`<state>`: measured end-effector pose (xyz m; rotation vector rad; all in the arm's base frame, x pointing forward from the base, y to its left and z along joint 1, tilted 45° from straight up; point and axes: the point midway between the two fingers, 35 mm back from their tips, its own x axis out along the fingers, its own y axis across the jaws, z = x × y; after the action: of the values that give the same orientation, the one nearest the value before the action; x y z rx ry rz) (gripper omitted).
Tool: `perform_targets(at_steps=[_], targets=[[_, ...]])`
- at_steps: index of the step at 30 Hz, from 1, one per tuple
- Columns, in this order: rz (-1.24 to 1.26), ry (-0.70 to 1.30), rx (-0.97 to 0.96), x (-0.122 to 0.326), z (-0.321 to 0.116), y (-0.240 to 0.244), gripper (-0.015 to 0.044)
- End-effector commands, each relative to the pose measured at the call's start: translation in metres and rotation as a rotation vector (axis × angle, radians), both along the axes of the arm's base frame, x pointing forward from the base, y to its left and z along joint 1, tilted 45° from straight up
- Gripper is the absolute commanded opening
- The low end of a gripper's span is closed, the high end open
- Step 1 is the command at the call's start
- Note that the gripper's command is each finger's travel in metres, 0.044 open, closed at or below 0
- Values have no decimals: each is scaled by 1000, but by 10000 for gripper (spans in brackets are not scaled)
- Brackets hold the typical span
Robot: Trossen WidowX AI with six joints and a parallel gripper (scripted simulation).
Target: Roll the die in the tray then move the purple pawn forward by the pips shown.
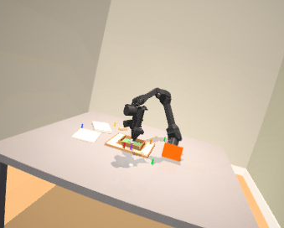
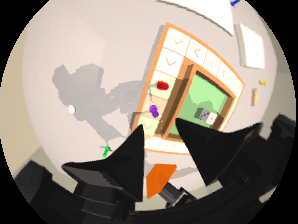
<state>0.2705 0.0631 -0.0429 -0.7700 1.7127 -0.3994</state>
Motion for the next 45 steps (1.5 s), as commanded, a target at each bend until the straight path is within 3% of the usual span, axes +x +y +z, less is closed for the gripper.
perform_targets(at_steps=[1,32,38,45], targets=[[-8,0,-6,-3,-9,-8,200],[-8,0,-7,-9,-39,-38,200],[-8,0,-7,-9,-39,-38,43],[-8,0,-7,-9,-39,-38,0]])
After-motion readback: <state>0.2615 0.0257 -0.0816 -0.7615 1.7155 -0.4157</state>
